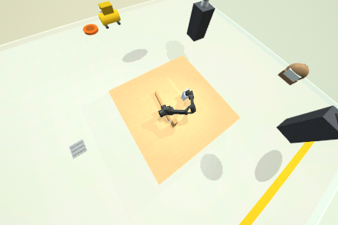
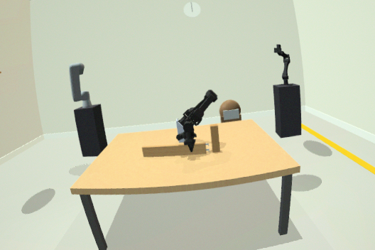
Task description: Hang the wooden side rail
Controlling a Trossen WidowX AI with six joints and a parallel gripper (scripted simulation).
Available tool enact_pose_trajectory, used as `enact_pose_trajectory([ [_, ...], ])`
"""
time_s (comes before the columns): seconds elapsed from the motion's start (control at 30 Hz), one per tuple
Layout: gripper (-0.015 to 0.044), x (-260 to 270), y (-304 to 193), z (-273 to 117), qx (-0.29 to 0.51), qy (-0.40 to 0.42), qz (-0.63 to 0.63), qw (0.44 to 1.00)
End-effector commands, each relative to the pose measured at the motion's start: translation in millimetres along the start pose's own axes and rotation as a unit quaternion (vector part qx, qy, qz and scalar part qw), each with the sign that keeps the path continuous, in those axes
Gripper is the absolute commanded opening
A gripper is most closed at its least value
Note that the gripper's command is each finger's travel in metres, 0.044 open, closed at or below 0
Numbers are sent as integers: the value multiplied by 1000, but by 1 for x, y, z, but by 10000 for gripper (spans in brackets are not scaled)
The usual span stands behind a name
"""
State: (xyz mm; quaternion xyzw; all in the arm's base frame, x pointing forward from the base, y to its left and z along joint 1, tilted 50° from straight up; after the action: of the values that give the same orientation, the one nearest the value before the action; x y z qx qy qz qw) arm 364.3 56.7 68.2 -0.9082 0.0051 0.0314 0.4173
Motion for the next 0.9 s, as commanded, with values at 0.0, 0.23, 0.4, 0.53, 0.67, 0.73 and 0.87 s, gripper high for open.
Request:
enact_pose_trajectory([
  [0.0,0,0,0,0,2,0,1,1000],
  [0.23,0,0,0,0,2,0,-14,1000],
  [0.4,0,1,0,0,2,0,-36,999],
  [0.53,0,1,0,0,2,0,-53,999],
  [0.67,0,1,0,0,2,0,-71,997],
  [0.73,0,0,1,0,2,0,-72,997],
  [0.87,0,-2,1,0,2,0,-73,997],
])
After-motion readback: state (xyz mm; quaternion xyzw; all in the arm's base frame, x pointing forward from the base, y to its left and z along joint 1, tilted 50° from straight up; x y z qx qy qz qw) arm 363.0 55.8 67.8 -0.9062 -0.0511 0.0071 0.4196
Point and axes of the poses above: the point midway between the two fingers, 35 mm back from their tips, its own z axis out along the fingers, its own x axis across the jaws, y = z × x, the point moved 10 cm from there along -z, back along the fingers, and after that the axes turned 1 degree about -z, right-handed, at the moved point
